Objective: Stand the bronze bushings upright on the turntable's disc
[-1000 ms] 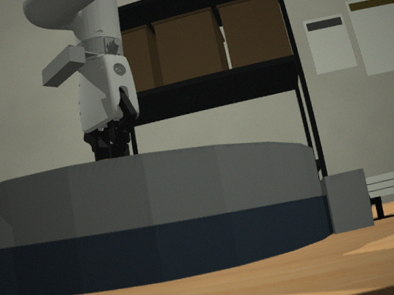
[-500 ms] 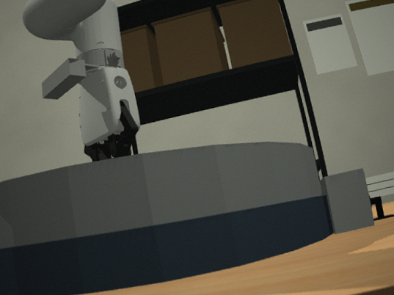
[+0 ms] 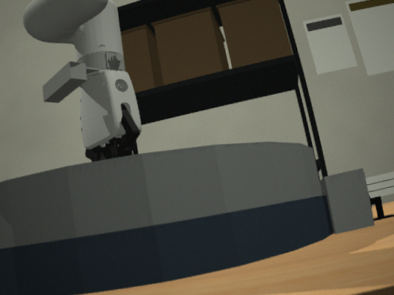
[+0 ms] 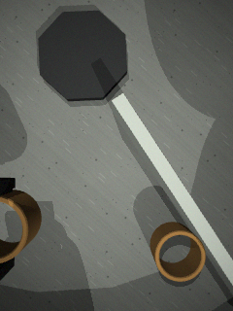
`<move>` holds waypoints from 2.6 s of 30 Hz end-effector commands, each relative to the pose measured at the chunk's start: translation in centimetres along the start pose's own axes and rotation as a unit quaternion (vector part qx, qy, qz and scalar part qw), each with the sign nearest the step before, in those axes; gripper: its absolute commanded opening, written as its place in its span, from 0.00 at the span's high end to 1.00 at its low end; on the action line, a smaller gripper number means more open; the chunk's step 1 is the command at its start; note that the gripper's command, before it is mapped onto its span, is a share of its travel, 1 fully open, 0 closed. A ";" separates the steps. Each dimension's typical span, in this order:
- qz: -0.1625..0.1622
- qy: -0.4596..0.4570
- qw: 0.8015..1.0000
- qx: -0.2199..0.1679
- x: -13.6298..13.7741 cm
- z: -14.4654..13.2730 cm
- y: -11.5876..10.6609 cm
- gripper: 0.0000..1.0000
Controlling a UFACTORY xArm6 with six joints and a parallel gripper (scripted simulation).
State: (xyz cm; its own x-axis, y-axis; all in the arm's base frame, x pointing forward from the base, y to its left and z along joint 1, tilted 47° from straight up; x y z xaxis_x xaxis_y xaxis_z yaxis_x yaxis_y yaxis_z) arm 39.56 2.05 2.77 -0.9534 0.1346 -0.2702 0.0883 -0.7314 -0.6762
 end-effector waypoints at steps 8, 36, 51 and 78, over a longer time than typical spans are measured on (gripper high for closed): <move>0.001 0.001 1.000 -0.001 -0.1 0.0 0.4 1.00; 0.001 0.001 1.000 -0.001 -0.1 -0.1 3.6 1.00; 0.001 0.001 1.000 -0.001 -0.1 -0.1 3.6 1.00; 0.001 0.001 1.000 -0.001 -0.1 -0.1 4.2 1.00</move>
State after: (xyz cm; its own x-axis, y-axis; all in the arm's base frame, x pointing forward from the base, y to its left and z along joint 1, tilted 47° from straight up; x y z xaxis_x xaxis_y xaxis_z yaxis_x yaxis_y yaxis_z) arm 39.93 -1.06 -0.14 -0.9533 0.1349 -0.2701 0.0881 -0.7313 -0.6763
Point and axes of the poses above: the point where the finger pads meet when closed, its own y axis out along the fingers, its own x axis across the jaws, z = x × y, the point moved 7 cm from there along -y, back along the fingers, and after that the axes turned 15 degrees about -y, right-handed, at the moved point
